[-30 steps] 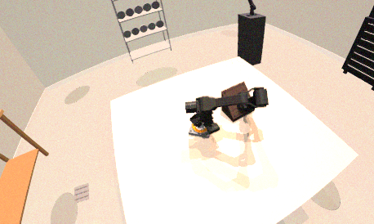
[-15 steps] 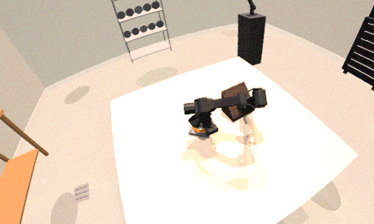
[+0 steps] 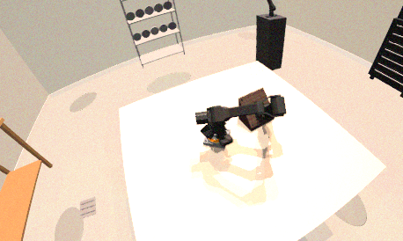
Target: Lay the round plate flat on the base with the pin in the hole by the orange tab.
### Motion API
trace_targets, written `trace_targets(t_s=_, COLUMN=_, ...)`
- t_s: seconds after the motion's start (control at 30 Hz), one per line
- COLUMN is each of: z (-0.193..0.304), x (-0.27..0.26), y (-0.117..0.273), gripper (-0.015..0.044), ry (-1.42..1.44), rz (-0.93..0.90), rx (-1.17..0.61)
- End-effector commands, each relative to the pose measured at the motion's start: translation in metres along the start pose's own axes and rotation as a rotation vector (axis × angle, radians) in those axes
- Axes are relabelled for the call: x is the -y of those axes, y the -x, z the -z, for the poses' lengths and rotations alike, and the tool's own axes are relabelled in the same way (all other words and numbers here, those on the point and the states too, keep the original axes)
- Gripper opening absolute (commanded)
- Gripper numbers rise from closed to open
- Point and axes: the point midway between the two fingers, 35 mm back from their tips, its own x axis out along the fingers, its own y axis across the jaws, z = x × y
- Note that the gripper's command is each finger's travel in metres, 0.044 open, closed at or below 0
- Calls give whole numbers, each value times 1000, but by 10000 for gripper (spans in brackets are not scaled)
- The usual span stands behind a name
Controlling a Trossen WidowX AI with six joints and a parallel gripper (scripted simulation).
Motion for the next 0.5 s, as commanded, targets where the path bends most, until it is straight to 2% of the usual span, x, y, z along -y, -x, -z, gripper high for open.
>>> trace_targets(t_s=0.0, z=-9, x=-1, y=1, gripper=0, ry=5, rz=-1, rx=7)
trace_targets(t_s=0.47, z=-21, x=3, y=1, gripper=0, ry=6, rz=-1, rx=8)
